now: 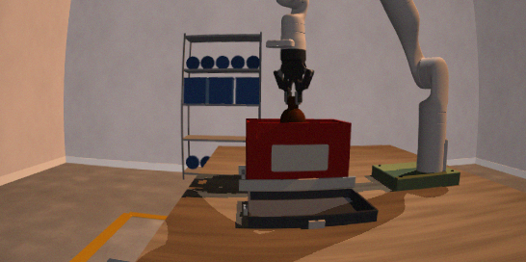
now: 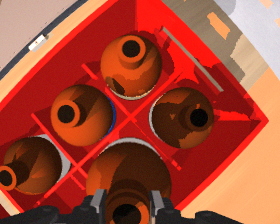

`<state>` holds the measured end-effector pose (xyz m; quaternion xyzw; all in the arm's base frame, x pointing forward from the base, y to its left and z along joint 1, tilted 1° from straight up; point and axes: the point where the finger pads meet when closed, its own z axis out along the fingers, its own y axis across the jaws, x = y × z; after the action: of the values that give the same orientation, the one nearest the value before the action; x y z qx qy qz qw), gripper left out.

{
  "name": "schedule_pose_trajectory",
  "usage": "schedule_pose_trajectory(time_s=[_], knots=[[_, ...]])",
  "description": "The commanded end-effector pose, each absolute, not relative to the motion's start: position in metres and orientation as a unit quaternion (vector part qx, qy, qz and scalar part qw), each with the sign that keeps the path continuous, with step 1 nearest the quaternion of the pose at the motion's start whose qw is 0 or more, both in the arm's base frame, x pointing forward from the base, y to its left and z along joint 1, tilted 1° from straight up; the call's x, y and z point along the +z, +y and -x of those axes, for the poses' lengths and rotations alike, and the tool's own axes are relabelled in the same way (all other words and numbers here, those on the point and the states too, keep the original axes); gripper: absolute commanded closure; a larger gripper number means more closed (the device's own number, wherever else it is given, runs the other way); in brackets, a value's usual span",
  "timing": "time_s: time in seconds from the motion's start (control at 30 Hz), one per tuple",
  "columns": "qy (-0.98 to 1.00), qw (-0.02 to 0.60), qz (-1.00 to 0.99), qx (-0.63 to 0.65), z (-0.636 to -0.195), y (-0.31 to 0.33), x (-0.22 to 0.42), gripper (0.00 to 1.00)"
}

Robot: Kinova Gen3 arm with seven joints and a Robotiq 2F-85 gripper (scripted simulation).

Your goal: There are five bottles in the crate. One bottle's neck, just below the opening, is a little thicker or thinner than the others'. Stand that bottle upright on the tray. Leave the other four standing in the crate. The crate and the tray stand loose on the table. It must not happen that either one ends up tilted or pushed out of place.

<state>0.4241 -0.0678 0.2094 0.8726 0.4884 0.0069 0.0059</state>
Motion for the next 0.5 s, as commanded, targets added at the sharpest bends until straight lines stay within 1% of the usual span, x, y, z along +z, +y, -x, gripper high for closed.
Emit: schedule_pose_trajectory(time_s=[0.0, 0.47], knots=[[0.488, 0.006, -0.873, 0.008, -0.4245, -0.0679, 0.2106, 1.0], [0.488, 0.006, -0.873, 0.008, -0.4243, -0.0678, 0.2183, 1.0]])
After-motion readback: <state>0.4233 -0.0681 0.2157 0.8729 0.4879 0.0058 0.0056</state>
